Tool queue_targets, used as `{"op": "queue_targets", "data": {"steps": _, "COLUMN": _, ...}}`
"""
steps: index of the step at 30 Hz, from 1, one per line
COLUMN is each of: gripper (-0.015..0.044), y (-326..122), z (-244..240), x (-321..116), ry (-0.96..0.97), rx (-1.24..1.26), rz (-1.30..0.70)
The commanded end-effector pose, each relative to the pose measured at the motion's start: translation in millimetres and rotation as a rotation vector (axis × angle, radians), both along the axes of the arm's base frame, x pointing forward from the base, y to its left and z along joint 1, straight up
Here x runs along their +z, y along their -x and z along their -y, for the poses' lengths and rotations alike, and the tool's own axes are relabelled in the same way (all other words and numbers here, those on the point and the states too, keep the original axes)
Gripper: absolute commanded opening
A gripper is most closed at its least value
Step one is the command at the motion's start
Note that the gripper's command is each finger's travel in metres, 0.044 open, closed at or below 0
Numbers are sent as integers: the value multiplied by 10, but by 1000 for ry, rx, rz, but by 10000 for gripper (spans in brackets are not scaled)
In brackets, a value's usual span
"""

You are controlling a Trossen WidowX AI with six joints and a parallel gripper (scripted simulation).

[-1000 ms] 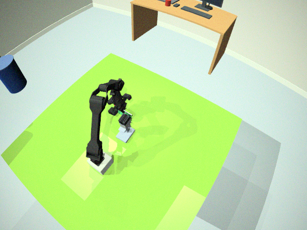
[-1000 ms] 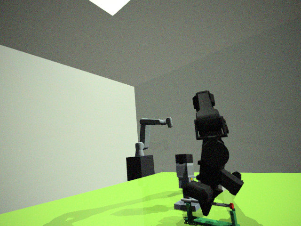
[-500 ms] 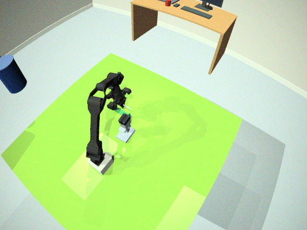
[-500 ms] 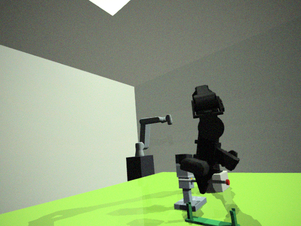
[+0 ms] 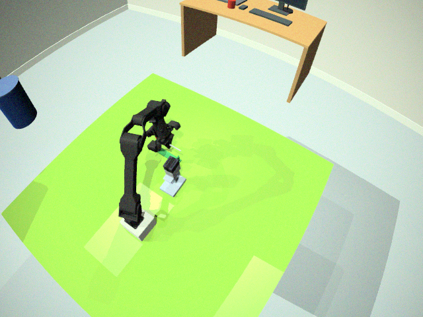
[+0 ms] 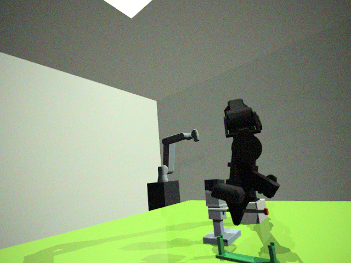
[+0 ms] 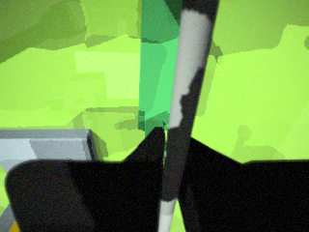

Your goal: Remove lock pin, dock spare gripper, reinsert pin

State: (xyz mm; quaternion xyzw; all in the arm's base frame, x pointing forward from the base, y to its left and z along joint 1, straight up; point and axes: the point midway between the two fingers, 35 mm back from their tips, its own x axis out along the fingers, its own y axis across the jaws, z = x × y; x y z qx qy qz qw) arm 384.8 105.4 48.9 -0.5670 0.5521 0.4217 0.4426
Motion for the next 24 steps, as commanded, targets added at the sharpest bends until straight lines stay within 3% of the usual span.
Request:
{"op": "queue_targets", "data": {"steps": 1, "gripper": 0, "y": 82, "z": -15, "x": 20, "ry": 0, "rx": -3, "rz": -1}}
{"op": "queue_targets", "data": {"steps": 24, "gripper": 0, "y": 757, "z": -71, "x": 135, "ry": -1, "rx": 21, "rz": -7}}
